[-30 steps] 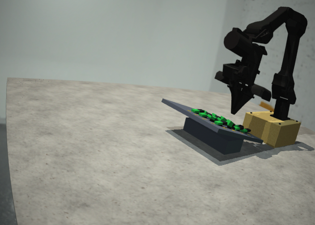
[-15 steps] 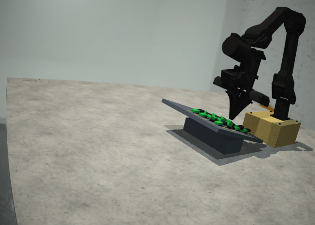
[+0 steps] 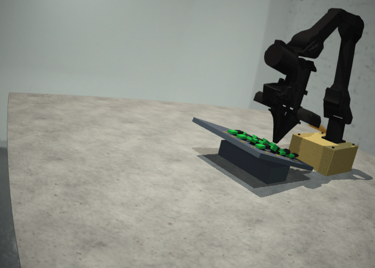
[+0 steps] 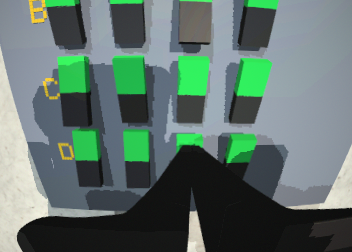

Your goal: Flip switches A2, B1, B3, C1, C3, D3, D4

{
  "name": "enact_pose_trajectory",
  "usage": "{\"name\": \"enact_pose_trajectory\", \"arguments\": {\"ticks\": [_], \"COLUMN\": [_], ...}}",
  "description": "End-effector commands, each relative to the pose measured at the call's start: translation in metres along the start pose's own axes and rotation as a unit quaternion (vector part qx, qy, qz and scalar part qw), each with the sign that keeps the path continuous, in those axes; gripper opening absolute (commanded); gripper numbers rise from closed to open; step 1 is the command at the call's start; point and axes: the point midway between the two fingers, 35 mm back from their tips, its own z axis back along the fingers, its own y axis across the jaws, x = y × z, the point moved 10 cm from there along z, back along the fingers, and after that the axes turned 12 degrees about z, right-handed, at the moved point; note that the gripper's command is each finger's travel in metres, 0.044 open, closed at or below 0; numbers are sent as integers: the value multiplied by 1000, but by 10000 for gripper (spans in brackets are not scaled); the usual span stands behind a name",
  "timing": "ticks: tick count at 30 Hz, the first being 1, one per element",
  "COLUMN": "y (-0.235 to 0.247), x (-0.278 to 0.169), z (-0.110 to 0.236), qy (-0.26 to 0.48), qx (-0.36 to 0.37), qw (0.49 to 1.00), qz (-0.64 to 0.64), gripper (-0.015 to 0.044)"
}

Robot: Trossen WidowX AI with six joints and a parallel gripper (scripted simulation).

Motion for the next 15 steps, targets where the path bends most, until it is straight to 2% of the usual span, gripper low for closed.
{"name": "enact_pose_trajectory", "arguments": {"ticks": [1, 15], "y": [0, 0], "x": [0, 0], "z": [-1, -2], "qy": [0, 0], "qx": [0, 0], "qw": [1000, 1000], "qz": [2, 2], "gripper": [0, 0]}}
